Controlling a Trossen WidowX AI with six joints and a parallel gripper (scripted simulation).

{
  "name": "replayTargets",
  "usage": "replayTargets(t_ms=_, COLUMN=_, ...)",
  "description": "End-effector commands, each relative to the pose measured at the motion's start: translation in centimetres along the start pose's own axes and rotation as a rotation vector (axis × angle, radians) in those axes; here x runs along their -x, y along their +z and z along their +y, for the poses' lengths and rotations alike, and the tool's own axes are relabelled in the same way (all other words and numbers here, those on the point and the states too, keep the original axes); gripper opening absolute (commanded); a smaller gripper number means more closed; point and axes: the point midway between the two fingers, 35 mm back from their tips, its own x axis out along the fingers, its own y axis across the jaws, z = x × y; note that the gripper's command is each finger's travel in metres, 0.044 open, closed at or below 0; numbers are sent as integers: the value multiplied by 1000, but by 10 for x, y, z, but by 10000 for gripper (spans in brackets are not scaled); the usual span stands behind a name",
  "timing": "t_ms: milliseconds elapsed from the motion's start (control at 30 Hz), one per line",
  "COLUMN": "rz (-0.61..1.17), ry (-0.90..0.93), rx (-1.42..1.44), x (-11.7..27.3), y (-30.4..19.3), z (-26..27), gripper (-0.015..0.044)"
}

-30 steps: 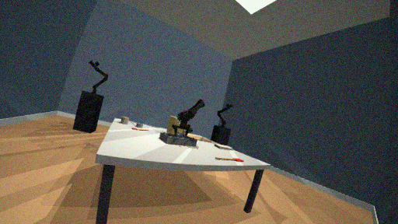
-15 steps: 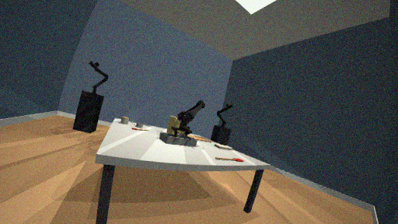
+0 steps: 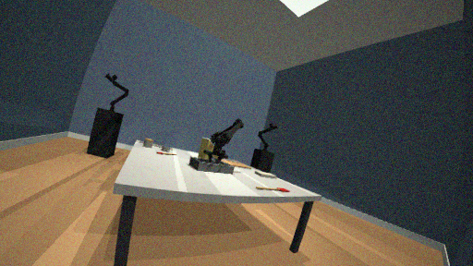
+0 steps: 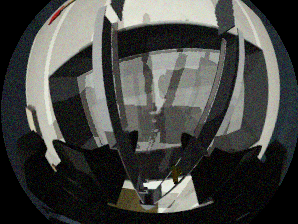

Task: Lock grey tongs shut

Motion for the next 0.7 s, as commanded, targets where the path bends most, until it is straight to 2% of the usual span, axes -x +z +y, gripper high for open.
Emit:
replayTargets(t_ms=0, rz=-3, ry=3, rx=3, x=0, y=1, z=1, gripper=228)
replayTargets(t_ms=667, rz=-3, ry=3, rx=3, x=0, y=1, z=1, gripper=95)
